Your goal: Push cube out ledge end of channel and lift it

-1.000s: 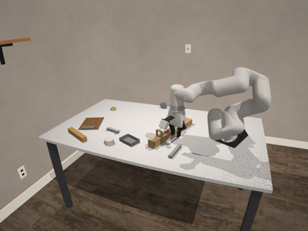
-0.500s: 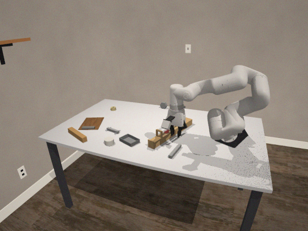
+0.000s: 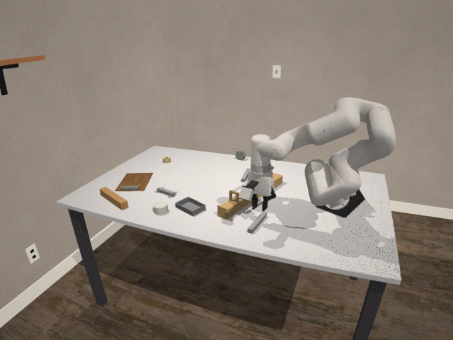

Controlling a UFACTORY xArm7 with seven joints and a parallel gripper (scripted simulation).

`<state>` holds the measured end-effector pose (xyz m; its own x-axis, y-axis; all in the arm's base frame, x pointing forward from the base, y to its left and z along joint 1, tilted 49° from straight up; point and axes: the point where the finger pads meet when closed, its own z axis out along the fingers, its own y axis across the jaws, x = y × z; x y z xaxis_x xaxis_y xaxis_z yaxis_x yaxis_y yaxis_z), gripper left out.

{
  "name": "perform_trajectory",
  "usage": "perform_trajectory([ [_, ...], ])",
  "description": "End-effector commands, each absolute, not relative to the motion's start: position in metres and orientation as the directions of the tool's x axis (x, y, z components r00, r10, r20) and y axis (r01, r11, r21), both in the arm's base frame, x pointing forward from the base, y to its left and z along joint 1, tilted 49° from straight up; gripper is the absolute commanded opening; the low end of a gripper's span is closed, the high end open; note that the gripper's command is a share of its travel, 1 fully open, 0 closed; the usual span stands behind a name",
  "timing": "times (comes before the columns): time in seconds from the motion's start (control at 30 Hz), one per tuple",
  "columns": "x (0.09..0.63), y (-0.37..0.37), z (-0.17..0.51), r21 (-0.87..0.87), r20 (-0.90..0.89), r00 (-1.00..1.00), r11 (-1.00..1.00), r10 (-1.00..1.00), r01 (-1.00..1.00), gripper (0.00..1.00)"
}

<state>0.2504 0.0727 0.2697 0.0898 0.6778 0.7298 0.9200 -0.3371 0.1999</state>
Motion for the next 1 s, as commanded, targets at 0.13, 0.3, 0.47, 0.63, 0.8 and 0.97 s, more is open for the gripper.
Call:
perform_trajectory([
  [0.13,0.274,0.102,0.243,0.205,0.731,0.086,-0.339,0.677,0.918,0.38],
  [0.3,0.274,0.102,0.242,0.205,0.731,0.086,-0.339,0.677,0.918,0.38],
  [0.47,0.276,0.106,0.239,0.205,0.731,0.086,-0.339,0.677,0.918,0.38],
  [0.63,0.281,0.113,0.232,0.205,0.731,0.086,-0.339,0.677,0.918,0.38],
  [0.8,0.283,0.117,0.228,0.205,0.731,0.086,-0.339,0.676,0.918,0.38],
  [0.97,0.284,0.119,0.226,0.205,0.731,0.086,-0.339,0.677,0.918,0.38],
])
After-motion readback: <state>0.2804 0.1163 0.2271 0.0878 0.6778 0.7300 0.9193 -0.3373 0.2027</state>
